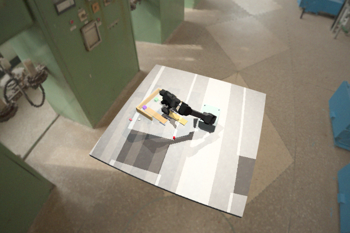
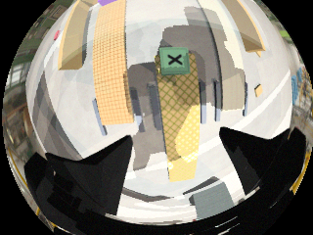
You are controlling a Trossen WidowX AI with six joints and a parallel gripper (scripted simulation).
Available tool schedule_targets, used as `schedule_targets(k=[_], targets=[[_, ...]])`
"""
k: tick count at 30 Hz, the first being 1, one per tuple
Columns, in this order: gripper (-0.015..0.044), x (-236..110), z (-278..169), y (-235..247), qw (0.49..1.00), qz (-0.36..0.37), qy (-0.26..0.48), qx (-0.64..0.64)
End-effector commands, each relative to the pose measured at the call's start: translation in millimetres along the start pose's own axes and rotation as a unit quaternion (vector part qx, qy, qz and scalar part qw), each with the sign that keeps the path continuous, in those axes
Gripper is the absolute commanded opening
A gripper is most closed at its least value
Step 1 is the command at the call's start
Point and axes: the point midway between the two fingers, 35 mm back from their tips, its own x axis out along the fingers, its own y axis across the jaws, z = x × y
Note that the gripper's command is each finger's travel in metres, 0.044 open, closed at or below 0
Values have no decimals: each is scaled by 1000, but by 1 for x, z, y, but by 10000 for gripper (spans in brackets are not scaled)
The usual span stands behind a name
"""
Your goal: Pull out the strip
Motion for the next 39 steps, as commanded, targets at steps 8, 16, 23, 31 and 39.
schedule_targets(k=[8,16,23,31,39], targets=[[440,-4,40,0,1000,-3,1,-1],[440,-7,67,-2,1000,-3,1,-1],[309,-1,70,-3,1000,-3,1,-1],[250,12,71,-3,1000,-3,1,-1],[250,25,71,-3,1000,-3,1,-1]])
